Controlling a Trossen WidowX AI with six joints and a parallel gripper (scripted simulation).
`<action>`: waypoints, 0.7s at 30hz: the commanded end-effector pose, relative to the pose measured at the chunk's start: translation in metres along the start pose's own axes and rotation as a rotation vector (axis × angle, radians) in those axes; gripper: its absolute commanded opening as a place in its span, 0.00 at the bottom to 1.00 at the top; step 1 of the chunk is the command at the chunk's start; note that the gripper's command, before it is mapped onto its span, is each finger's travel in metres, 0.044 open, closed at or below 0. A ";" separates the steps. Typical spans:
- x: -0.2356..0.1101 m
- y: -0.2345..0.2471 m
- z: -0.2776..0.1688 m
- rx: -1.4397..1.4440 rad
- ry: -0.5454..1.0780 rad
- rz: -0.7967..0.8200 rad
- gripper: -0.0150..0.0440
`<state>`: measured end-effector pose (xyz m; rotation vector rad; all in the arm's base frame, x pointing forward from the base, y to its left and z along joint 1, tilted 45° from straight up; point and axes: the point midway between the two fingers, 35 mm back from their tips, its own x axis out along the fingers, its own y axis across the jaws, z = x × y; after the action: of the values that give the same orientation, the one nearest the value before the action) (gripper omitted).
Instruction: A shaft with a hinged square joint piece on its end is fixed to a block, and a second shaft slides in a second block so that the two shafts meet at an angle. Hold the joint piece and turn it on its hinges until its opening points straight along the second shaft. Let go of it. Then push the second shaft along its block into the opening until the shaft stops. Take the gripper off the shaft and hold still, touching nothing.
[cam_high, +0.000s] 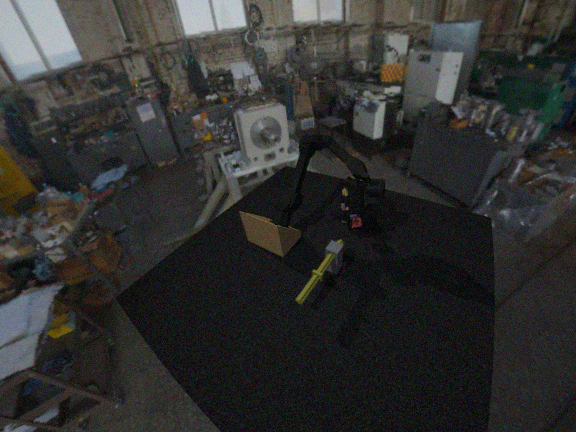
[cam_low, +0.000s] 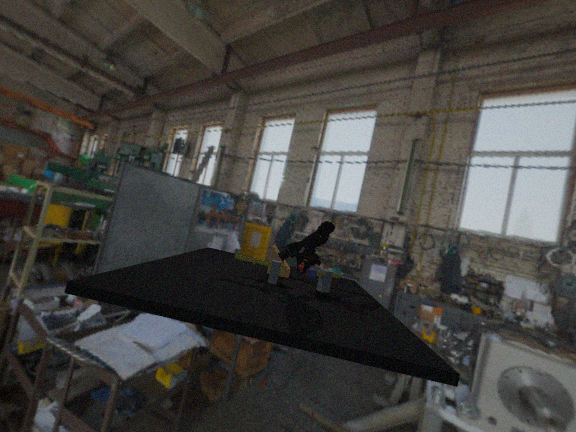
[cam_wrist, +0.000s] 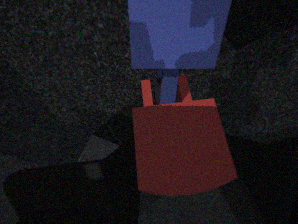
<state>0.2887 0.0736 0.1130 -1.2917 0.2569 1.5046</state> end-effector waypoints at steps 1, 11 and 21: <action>0.000 0.000 0.000 0.000 0.000 0.000 0.52; 0.000 0.000 0.000 0.000 0.000 0.000 0.33; 0.002 0.001 -0.001 0.027 -0.035 0.006 0.25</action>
<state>0.2887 0.0735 0.1122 -1.2812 0.2577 1.5095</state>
